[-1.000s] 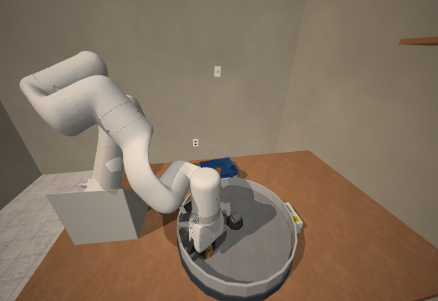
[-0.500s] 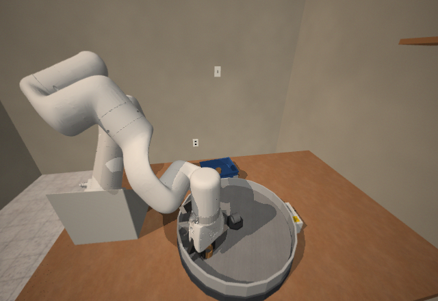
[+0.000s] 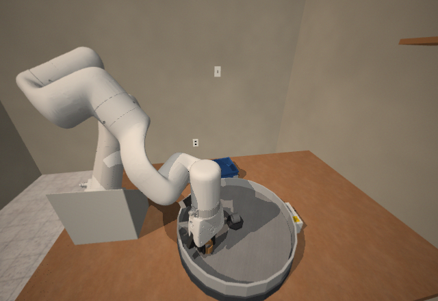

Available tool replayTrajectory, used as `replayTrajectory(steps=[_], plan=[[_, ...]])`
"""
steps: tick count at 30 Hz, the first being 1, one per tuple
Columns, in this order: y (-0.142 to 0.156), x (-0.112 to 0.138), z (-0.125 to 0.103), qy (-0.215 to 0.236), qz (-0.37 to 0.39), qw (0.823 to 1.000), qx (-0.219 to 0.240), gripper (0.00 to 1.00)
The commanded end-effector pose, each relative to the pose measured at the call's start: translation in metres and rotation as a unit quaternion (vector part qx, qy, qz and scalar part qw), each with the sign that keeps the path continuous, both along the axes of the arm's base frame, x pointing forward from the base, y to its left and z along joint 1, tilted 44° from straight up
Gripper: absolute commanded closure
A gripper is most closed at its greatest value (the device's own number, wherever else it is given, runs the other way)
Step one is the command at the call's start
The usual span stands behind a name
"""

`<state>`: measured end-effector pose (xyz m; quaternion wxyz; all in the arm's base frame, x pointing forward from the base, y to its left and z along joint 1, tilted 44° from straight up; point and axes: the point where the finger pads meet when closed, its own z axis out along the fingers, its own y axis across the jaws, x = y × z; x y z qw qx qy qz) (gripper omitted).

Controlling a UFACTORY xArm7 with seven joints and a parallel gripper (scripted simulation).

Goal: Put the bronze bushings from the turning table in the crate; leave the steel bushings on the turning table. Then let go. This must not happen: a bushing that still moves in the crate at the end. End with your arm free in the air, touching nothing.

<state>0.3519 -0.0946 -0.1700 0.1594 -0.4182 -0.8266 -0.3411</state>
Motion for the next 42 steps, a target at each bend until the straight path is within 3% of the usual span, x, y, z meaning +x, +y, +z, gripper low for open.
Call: replayTrajectory(steps=[1,11,29,34,38,40,42], plan=[[-0.015,0.001,0.014,-0.001,-0.001,1.0,-0.002,1.0],[-0.033,0.0,0.033,-0.001,-0.001,1.0,-0.002,1.0],[-0.034,0.0,0.035,-0.001,-0.001,1.0,-0.002,1.0],[-0.019,0.002,0.049,-0.008,0.006,1.0,-0.002,1.0],[0.011,0.005,0.078,-0.02,0.02,1.0,-0.002,1.0],[0.011,0.005,0.078,-0.02,0.02,1.0,-0.002,1.0],[0.034,0.008,0.099,-0.029,0.03,0.999,-0.003,1.0]])
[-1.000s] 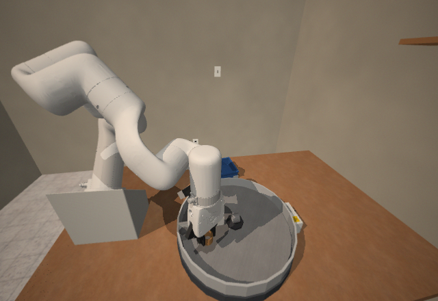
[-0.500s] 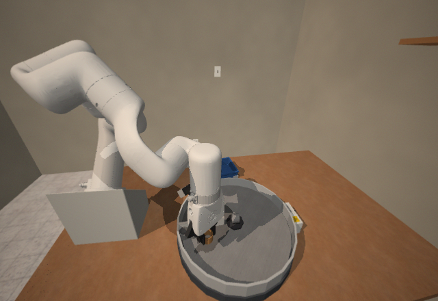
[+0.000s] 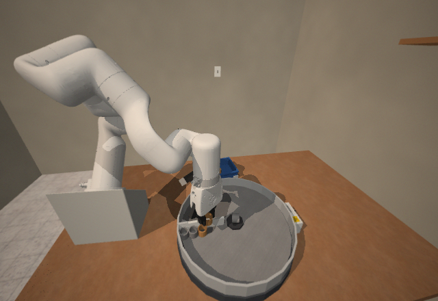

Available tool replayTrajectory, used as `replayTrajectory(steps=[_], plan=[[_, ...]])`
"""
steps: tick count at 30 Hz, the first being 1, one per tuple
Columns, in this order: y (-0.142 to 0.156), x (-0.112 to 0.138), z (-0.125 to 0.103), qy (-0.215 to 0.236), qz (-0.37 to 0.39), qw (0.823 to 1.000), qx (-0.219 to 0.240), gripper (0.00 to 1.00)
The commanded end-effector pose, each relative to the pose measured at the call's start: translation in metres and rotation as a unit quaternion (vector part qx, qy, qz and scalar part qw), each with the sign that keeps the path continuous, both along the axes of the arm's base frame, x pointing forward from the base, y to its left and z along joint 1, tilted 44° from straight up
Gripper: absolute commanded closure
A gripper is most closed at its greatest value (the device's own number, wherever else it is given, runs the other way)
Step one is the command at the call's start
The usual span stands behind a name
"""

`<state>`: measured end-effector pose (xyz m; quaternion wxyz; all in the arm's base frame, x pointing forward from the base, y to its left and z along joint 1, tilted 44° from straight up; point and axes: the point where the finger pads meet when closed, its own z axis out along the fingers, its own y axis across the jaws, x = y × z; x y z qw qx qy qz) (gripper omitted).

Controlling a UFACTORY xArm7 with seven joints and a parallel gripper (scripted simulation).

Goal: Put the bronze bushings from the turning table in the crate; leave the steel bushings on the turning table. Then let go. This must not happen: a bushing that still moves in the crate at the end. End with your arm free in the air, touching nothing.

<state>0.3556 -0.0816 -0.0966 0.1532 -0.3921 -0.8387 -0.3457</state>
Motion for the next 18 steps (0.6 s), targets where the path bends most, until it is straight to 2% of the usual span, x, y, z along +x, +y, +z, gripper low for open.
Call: replayTrajectory(steps=[1,13,15,16,18], plan=[[0.026,0.006,0.031,-0.014,0.008,1.0,-0.004,1.0],[0.105,0.019,0.109,-0.048,0.042,0.998,-0.005,1.0],[0.105,0.019,0.109,-0.048,0.042,0.998,-0.005,1.0],[0.122,0.021,0.126,-0.056,0.049,0.997,-0.005,1.0],[0.133,0.023,0.137,-0.06,0.054,0.997,-0.005,1.0]])
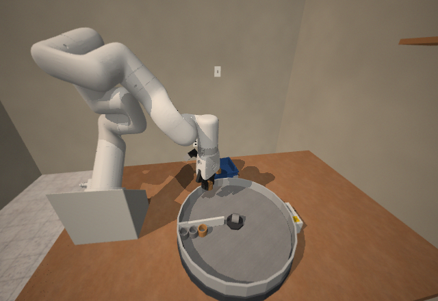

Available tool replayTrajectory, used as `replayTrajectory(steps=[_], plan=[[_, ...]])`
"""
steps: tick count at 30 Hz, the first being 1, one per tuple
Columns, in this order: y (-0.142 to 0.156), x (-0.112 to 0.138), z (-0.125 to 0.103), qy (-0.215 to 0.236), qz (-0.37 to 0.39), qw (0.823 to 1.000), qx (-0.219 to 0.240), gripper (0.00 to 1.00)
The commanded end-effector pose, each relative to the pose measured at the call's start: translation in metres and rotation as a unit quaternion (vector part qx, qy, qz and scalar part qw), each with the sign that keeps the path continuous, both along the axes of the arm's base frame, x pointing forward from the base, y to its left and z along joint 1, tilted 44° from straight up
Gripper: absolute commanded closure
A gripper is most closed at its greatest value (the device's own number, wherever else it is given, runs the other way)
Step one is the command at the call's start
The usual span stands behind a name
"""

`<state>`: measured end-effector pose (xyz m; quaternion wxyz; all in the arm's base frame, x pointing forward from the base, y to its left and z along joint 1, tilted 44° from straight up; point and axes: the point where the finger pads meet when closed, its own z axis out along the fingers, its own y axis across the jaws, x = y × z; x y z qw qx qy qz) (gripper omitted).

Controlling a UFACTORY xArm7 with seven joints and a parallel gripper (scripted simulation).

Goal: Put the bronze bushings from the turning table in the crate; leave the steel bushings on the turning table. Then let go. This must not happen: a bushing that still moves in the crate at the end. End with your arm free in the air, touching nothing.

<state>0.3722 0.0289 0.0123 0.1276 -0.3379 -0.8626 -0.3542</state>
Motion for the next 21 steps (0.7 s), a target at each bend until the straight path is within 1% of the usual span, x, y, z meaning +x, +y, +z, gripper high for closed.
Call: replayTrajectory(steps=[1,12,14,16,21], plan=[[0.027,0.006,0.032,-0.015,0.011,1.0,-0.002,1.0],[0.103,0.017,0.106,-0.047,0.045,0.998,-0.003,1.0],[0.103,0.017,0.106,-0.047,0.045,0.998,-0.003,1.0],[0.125,0.02,0.128,-0.057,0.054,0.997,-0.004,1.0],[0.153,0.025,0.155,-0.069,0.067,0.995,-0.004,1.0]])
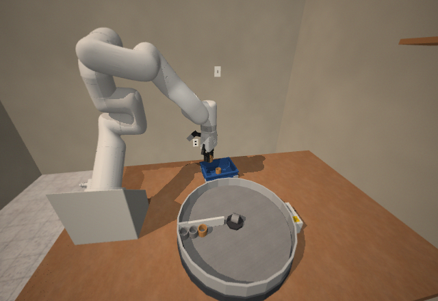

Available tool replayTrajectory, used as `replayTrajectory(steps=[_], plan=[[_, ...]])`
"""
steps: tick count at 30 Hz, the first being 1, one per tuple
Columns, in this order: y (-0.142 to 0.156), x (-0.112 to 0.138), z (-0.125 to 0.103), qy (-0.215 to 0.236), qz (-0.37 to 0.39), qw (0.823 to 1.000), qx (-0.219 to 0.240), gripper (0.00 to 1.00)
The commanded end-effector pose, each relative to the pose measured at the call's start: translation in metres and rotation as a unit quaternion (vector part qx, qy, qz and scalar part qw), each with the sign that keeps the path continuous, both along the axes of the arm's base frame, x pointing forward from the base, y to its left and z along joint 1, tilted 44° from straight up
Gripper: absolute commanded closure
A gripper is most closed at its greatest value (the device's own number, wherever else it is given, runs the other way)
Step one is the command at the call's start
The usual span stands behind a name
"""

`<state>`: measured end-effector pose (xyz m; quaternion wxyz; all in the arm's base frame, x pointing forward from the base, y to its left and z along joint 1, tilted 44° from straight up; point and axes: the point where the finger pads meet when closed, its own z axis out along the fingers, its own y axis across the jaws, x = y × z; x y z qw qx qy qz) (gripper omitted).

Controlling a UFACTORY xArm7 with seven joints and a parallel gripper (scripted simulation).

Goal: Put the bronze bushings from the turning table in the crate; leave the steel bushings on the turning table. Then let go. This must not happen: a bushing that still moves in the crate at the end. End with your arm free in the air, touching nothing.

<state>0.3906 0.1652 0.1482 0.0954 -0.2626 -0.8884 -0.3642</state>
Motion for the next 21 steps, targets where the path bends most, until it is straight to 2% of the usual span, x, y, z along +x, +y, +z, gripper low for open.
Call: replayTrajectory(steps=[1,5,21], plan=[[0.0209,0.0065,0.0226,-0.009,0.007,1.0,-0.002,1.0],[0.0266,0.0069,0.028,-0.012,0.01,1.0,-0.002,1.0],[0.0289,0.007,0.0258,-0.012,0.01,1.0,-0.002,1.0]])
